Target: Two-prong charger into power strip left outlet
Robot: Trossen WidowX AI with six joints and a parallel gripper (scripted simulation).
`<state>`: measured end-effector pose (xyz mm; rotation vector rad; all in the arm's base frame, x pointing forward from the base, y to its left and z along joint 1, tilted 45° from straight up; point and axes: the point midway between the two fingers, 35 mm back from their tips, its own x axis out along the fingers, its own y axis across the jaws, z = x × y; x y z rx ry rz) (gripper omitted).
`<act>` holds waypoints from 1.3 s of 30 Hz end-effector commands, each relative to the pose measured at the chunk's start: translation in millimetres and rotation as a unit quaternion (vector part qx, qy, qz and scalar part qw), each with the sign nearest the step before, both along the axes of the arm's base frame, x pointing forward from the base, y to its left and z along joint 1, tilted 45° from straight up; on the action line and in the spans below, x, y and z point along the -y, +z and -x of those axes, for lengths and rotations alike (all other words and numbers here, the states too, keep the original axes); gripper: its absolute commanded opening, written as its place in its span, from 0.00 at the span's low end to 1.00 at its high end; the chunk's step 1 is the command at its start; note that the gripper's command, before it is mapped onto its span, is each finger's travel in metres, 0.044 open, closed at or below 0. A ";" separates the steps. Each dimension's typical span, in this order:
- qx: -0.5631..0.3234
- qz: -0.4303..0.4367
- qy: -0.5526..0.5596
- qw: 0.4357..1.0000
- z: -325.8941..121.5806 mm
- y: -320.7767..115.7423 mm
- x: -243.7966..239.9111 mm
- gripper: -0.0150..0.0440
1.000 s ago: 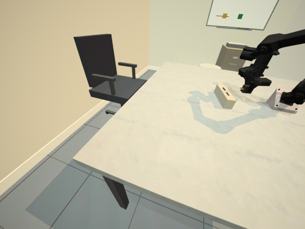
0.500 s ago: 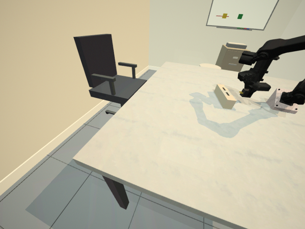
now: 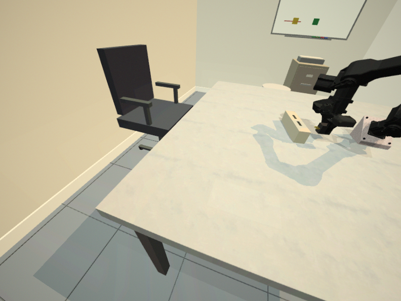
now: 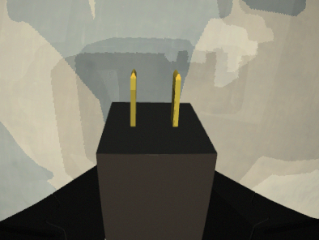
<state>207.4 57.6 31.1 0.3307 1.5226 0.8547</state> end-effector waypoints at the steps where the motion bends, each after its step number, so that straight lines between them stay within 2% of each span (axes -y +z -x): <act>1: -0.004 -0.002 -0.003 1.000 2.1 0.8 -5.9 0.25; 39: -0.007 -0.005 -0.007 1.000 -41.1 9.2 -30.9 0.25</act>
